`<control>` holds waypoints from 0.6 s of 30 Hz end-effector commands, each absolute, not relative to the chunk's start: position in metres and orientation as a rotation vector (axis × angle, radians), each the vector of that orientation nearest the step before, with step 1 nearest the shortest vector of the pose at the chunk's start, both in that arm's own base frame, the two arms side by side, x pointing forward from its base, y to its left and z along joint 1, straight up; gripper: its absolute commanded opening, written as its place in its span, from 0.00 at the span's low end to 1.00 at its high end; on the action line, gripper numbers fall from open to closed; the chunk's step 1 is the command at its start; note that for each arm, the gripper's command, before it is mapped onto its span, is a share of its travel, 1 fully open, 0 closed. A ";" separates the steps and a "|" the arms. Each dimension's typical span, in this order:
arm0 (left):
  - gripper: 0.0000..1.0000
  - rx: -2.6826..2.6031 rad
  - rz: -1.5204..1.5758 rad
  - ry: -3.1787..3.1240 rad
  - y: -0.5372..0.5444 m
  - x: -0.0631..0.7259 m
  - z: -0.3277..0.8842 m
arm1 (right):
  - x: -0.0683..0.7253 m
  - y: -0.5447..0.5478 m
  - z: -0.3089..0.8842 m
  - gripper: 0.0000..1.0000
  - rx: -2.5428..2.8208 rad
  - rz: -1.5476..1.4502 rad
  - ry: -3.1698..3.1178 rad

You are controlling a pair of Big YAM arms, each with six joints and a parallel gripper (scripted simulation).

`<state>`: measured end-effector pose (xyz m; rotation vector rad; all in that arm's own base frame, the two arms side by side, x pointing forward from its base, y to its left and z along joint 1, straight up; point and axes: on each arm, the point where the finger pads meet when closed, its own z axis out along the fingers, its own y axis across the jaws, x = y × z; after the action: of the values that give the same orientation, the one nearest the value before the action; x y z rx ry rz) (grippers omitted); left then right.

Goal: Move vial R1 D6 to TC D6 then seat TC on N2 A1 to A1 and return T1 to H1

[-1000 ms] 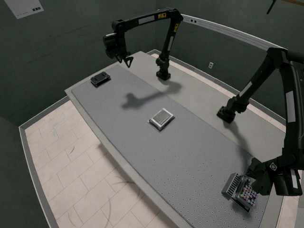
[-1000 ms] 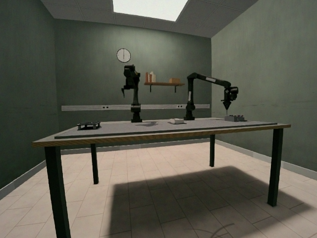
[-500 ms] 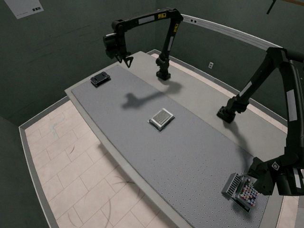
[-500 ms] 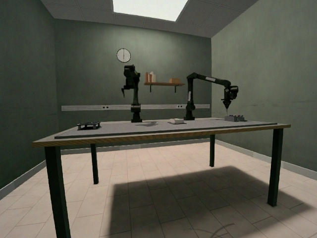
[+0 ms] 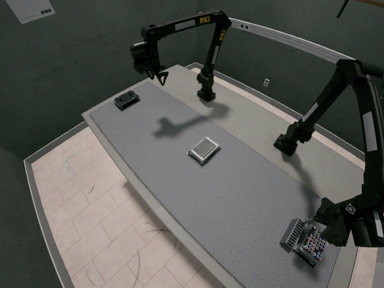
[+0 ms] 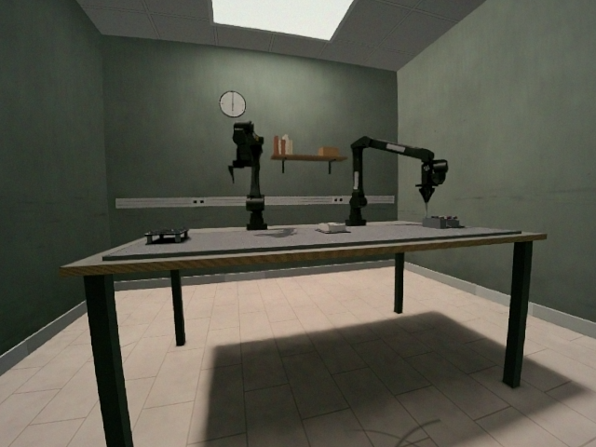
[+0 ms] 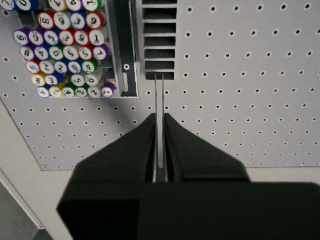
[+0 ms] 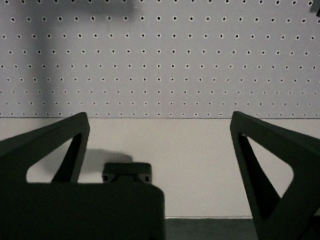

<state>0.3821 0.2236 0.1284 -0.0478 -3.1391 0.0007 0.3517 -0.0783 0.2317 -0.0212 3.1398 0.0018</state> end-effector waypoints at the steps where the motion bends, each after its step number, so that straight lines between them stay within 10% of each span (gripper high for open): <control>1: 0.08 -0.057 -0.055 -3.197 0.237 0.396 0.161 | 0.359 -0.080 0.244 1.00 -0.007 -0.012 3.106; 18: 0.08 -0.057 -0.060 -3.202 0.237 0.395 0.174 | 0.359 -0.080 0.244 1.00 -0.007 -0.012 3.106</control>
<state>0.3824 0.2238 0.1391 -0.0478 -3.1392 0.0006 0.3517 -0.0783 0.2317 -0.0212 3.1398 0.0018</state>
